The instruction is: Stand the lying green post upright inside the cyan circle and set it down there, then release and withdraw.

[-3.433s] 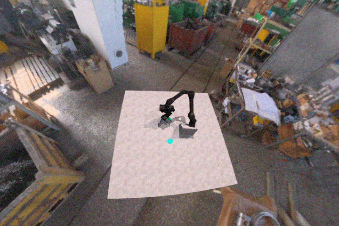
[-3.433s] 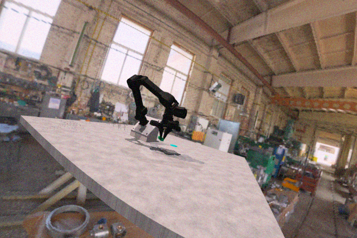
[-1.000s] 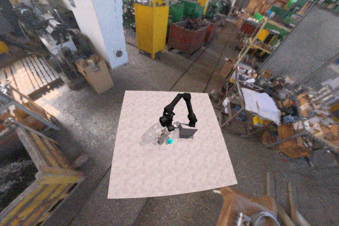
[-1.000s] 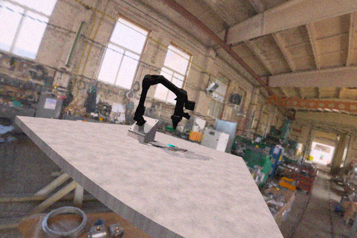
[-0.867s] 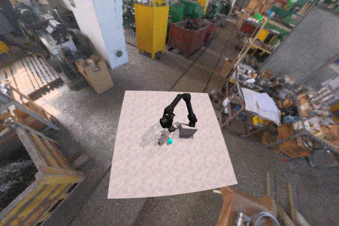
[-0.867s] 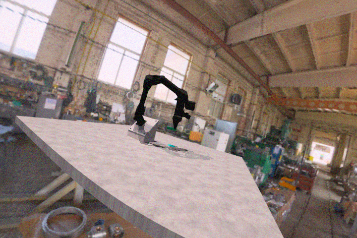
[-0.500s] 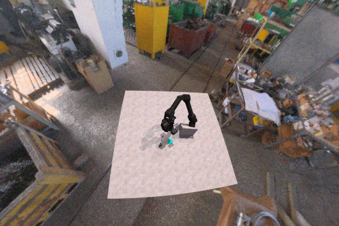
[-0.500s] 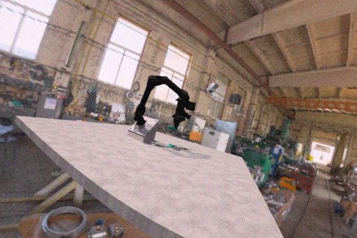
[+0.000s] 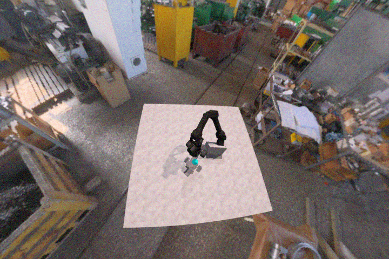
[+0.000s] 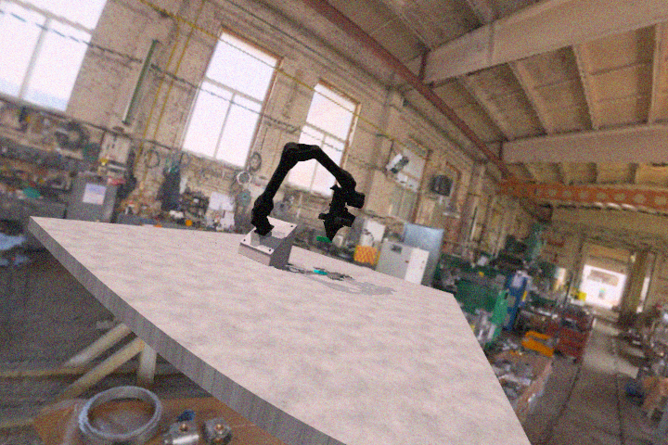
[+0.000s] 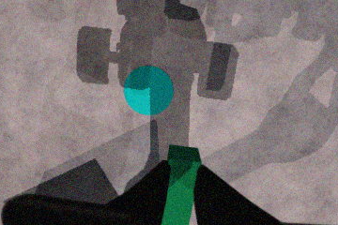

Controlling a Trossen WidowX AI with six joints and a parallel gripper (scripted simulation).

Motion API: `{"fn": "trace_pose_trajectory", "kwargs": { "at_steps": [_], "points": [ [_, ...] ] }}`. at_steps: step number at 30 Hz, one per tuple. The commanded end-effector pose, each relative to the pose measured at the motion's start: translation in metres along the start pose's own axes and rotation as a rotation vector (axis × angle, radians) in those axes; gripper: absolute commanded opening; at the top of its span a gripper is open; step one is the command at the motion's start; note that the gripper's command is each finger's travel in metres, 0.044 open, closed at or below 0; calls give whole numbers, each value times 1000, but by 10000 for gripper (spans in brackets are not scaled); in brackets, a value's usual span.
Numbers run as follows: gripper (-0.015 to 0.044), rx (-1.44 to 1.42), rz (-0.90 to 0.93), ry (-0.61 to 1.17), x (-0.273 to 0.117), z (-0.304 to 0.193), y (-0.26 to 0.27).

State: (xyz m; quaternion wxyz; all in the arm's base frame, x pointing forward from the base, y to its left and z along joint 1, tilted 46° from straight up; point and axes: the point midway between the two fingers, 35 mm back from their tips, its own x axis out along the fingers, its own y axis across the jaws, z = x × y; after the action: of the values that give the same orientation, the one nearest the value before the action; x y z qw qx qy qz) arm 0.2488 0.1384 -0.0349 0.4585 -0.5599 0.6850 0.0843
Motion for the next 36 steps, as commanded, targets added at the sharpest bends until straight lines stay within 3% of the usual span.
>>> {"fn": "trace_pose_trajectory", "kwargs": {
  "at_steps": [1, 14, 36],
  "points": [
    [23, -70, 0, 2, 0, 6, 8],
    [23, -296, -9, 23, 2, 19, 38],
    [23, -291, 107, -59, 17, 19, 43]
  ]
}}
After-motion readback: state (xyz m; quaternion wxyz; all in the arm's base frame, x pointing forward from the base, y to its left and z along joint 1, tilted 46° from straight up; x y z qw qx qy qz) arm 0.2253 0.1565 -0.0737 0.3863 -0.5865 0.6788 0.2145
